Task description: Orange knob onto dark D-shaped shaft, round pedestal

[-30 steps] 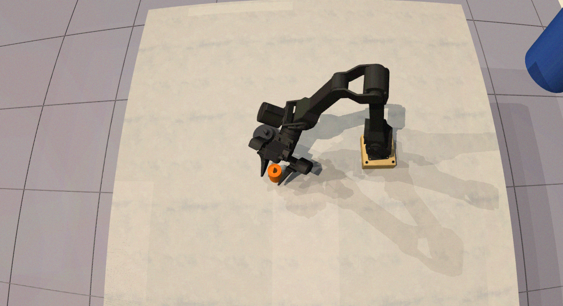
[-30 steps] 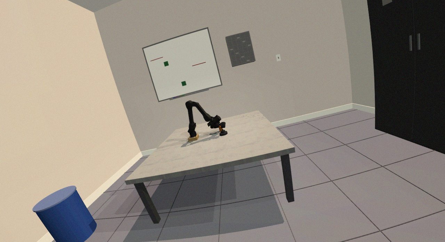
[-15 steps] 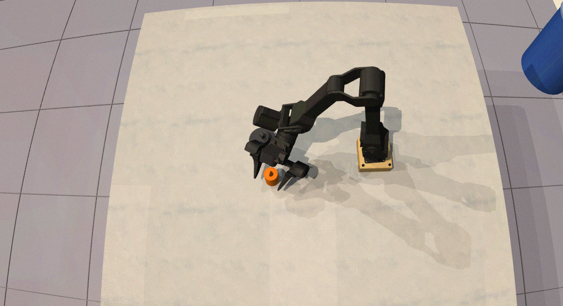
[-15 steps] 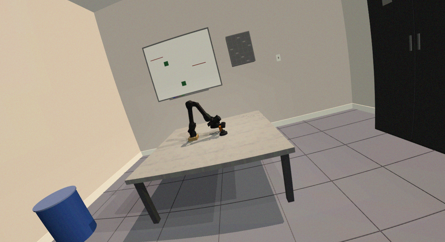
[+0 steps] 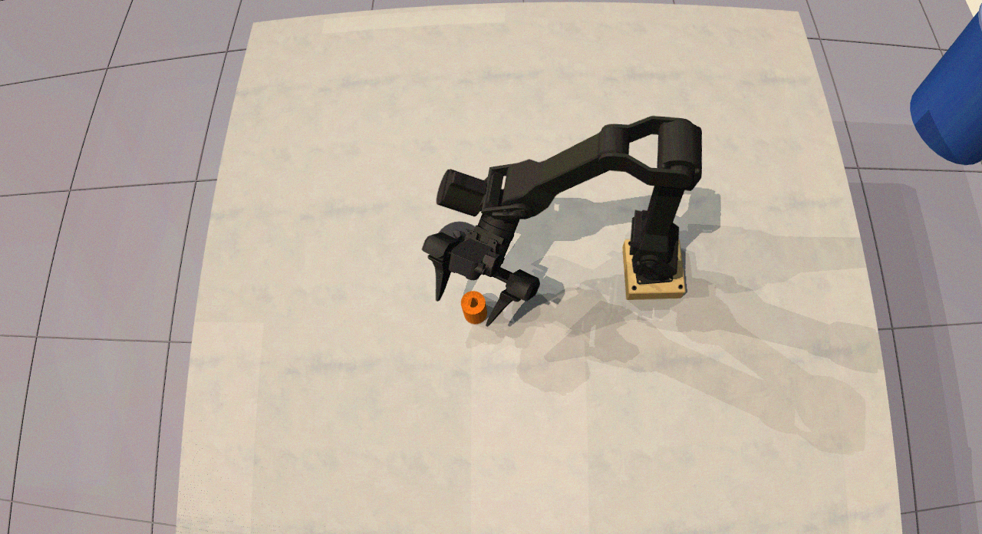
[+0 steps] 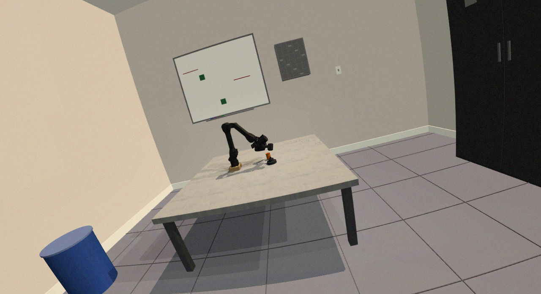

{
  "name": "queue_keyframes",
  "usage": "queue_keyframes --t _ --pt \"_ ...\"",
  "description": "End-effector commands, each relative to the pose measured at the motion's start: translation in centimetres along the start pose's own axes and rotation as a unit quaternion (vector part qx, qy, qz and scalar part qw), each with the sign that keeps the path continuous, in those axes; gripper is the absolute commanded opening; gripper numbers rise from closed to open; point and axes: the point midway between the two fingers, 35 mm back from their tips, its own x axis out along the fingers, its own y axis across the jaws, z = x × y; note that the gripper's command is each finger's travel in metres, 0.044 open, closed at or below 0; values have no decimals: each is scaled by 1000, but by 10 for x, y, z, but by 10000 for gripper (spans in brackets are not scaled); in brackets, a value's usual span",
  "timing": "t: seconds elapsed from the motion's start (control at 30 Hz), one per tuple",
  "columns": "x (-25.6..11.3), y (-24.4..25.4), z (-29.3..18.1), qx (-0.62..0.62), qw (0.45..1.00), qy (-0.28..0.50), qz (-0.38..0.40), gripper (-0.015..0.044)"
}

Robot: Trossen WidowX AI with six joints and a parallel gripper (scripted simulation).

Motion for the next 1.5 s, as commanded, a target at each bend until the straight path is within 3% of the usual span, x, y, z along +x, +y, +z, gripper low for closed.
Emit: queue_keyframes --t 0.0,0.17,0.37,0.63,1.2,1.33,1.47 --pt "-19 2 29 -4 1000 -1 -5 440" --pt "-17 0 28 3 1000 20 -3 440" --pt "-8 -4 30 36 975 221 6 440" --pt "-30 2 46 -2 884 467 -7 440" --pt "-31 3 47 4 881 472 -11 440" --pt "-31 3 47 150 869 464 -89 440" --pt "-31 3 47 320 821 437 -180 440"
